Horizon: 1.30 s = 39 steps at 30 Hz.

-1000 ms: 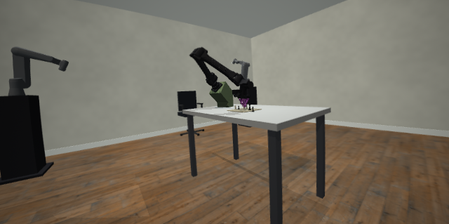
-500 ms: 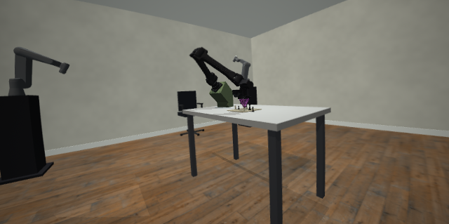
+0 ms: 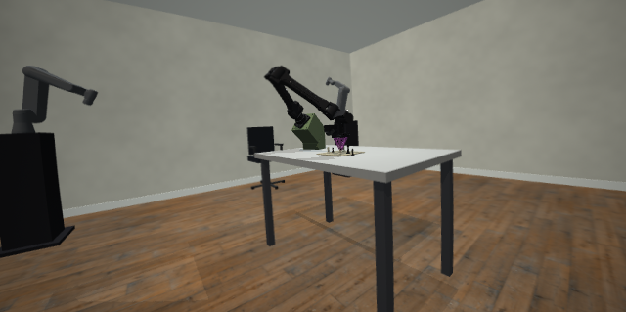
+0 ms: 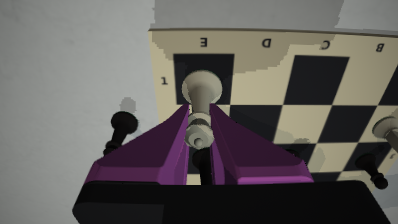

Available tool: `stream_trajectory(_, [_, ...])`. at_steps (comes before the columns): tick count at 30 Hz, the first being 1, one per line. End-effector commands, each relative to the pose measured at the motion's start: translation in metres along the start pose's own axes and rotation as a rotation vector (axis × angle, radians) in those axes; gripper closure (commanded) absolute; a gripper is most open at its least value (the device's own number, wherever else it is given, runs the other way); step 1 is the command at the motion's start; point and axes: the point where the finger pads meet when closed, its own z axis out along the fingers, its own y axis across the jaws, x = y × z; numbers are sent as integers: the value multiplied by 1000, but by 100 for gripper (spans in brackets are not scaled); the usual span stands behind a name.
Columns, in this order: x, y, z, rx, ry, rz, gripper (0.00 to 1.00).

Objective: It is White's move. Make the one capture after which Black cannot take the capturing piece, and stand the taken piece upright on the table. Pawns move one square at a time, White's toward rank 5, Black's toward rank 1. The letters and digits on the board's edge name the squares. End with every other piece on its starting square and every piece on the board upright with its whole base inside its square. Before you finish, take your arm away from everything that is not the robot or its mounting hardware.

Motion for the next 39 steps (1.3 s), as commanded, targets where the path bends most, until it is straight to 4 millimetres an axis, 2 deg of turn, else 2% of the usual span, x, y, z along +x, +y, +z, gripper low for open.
stream_trajectory(1, [-9, 3, 3, -1, -5, 16, 100])
stream_trajectory(39, [-12, 0, 1, -4, -6, -4, 100])
